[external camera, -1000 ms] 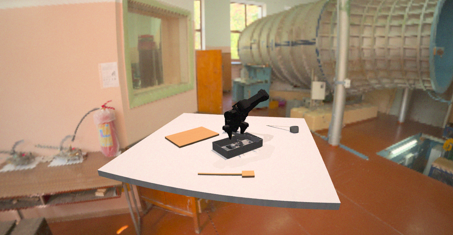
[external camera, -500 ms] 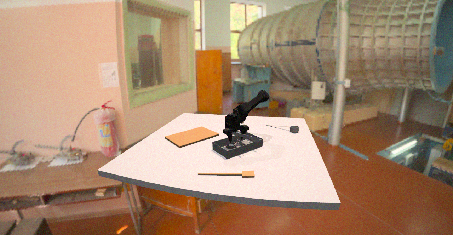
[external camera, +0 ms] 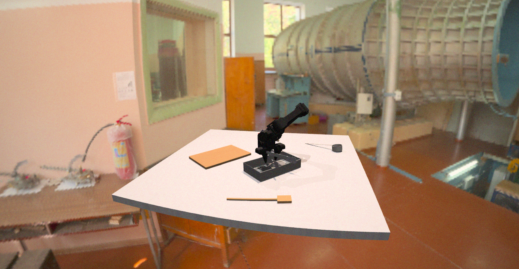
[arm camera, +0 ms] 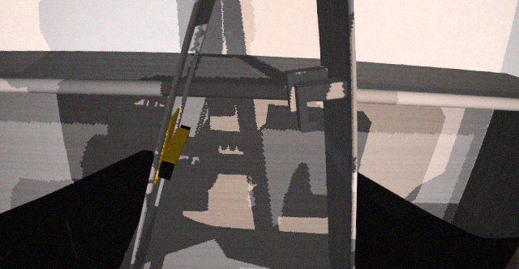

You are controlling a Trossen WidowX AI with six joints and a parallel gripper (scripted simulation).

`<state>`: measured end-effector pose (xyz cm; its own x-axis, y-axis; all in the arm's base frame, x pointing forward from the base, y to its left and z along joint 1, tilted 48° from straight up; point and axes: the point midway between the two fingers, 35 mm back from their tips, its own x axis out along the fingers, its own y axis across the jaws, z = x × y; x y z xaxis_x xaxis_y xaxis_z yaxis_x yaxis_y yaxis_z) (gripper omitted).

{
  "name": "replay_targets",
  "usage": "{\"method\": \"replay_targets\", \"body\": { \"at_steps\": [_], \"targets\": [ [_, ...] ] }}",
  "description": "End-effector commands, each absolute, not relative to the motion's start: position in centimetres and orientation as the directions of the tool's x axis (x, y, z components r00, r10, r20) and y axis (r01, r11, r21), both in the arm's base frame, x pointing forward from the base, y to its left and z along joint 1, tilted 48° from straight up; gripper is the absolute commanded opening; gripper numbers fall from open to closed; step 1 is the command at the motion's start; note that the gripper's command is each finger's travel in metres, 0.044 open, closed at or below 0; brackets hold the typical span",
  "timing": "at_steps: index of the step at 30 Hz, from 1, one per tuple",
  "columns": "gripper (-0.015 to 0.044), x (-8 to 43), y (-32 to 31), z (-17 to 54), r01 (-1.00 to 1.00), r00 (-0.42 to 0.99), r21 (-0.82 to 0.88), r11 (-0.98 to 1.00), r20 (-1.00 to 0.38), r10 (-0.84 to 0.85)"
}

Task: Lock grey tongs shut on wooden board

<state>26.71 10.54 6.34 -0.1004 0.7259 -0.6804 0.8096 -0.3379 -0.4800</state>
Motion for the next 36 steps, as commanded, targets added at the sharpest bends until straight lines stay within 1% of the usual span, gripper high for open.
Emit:
{"method": "replay_targets", "body": {
  "at_steps": [1,36],
  "targets": [
    [0.0307,26.72,10.54,6.36,0.81,-0.101,-0.48,-0.337,-0.68,0.726],
    [0.0074,26.72,10.54,6.36,0.81,-0.101,-0.48,-0.337,-0.68,0.726]
  ]
}}
